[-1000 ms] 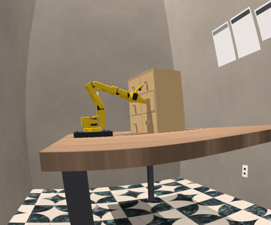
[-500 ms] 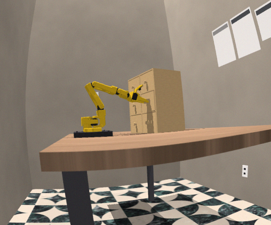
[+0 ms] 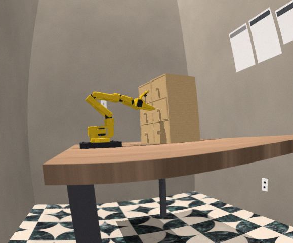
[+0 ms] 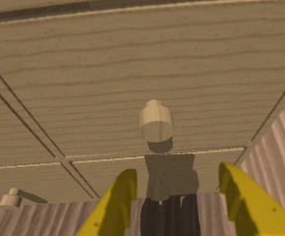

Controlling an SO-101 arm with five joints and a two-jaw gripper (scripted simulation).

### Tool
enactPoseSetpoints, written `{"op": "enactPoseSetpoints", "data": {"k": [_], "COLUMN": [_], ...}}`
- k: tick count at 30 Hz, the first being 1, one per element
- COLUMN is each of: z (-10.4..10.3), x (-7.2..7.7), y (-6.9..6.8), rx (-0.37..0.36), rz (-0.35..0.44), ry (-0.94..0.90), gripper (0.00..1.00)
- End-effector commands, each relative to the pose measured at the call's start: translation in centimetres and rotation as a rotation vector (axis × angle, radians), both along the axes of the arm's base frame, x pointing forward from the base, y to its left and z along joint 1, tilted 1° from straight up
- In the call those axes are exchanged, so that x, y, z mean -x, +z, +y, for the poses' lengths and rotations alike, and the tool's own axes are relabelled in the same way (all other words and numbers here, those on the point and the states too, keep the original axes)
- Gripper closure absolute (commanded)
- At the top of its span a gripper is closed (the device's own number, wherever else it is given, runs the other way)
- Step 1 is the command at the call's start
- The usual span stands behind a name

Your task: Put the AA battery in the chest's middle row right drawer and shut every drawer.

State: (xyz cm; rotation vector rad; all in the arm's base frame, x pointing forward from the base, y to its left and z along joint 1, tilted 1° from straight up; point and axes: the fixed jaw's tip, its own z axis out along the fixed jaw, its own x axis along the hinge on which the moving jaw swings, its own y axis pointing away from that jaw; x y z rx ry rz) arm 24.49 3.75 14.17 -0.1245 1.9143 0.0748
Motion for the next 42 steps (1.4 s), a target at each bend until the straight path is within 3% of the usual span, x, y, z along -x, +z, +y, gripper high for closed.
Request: {"op": "enactPoseSetpoints", "data": {"k": [1,6,16,31,33,42], "z": [-0.3,-0.5,-0.5,-0.9,-0.9,-1.2], "x": [0.9,1.9,1.9,4.2,4.2,6.3], "y": [-0.2,-0.5,-0.5,-2.4,-2.4,-3.3], "rx": [0.01,0.014,0.014,0.053,0.053,0.076], "rz": [0.009,0.008,0.008,0.301,0.301,0.477], "ry": [-0.005,-0.006,-0.006,-0.006,-0.006,-0.006], "gripper": [0.79,0.79,0.79,0.79,0.79,0.79]}}
